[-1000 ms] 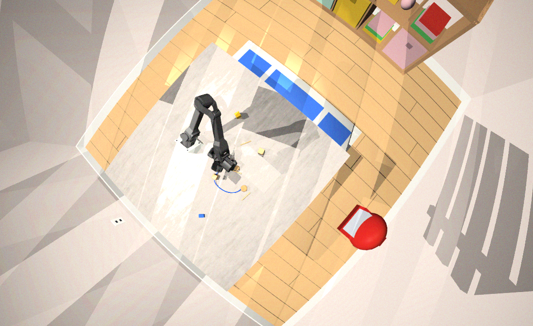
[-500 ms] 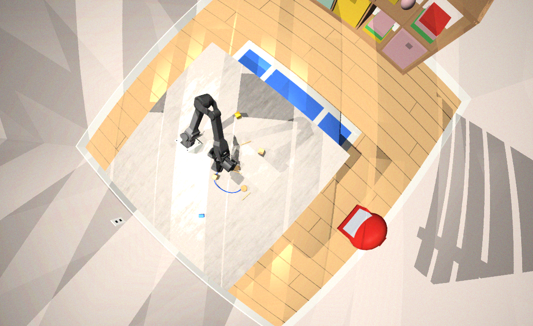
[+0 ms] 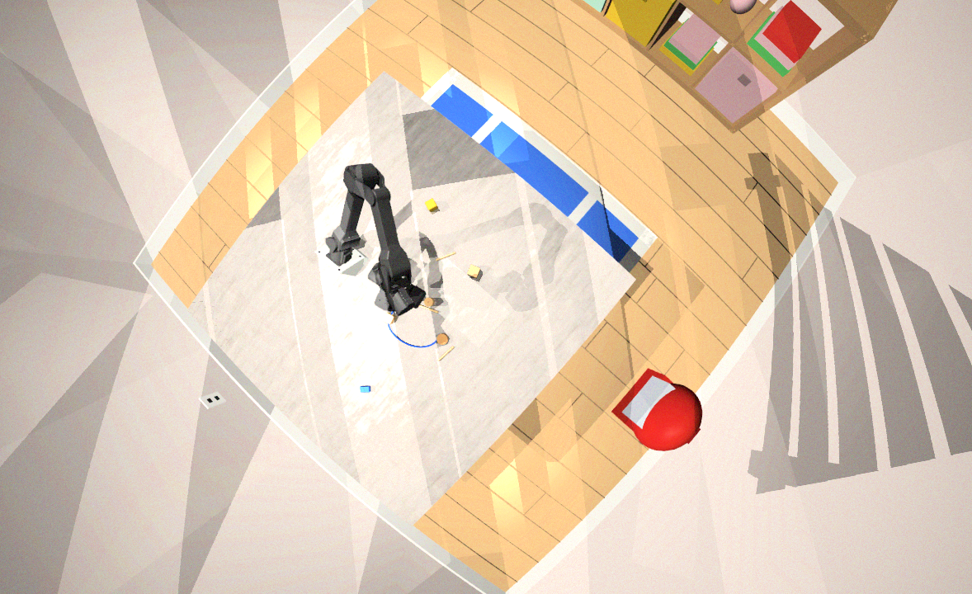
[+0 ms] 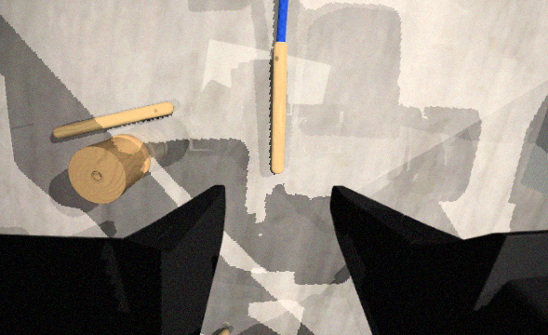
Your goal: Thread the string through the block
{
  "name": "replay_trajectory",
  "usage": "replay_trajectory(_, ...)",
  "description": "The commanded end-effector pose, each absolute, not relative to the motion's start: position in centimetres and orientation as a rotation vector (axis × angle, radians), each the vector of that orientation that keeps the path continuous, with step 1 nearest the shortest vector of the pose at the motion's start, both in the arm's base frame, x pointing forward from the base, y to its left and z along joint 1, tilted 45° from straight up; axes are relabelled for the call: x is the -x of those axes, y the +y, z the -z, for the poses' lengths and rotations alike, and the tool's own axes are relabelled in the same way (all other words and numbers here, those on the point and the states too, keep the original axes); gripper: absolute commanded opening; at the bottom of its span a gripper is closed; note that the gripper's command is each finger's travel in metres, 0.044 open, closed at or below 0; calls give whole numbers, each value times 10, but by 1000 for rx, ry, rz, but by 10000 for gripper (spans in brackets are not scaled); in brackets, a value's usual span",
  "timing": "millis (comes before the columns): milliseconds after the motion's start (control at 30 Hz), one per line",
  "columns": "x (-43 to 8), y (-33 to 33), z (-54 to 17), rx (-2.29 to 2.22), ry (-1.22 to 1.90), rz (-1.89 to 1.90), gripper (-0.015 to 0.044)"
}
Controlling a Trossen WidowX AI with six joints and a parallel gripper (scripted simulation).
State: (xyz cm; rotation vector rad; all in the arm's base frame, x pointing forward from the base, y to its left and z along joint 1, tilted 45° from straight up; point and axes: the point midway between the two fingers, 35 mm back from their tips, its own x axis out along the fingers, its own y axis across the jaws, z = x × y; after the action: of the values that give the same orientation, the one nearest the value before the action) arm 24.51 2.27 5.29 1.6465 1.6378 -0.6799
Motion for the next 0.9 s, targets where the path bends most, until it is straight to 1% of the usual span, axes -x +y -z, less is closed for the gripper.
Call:
replay_trajectory(0,-243,18,-60,-1634,1639,674,210)
replay_trajectory(33,-243,18,-60,-1634,1639,674,210)
replay_trajectory(233,-244,21,-56,-1645,1641,679,368)
replay_trajectory(333,-244,7,-70,-1643,1641,678,440)
replay_trajectory(867,-244,3,-74,-1653,1640,679,440)
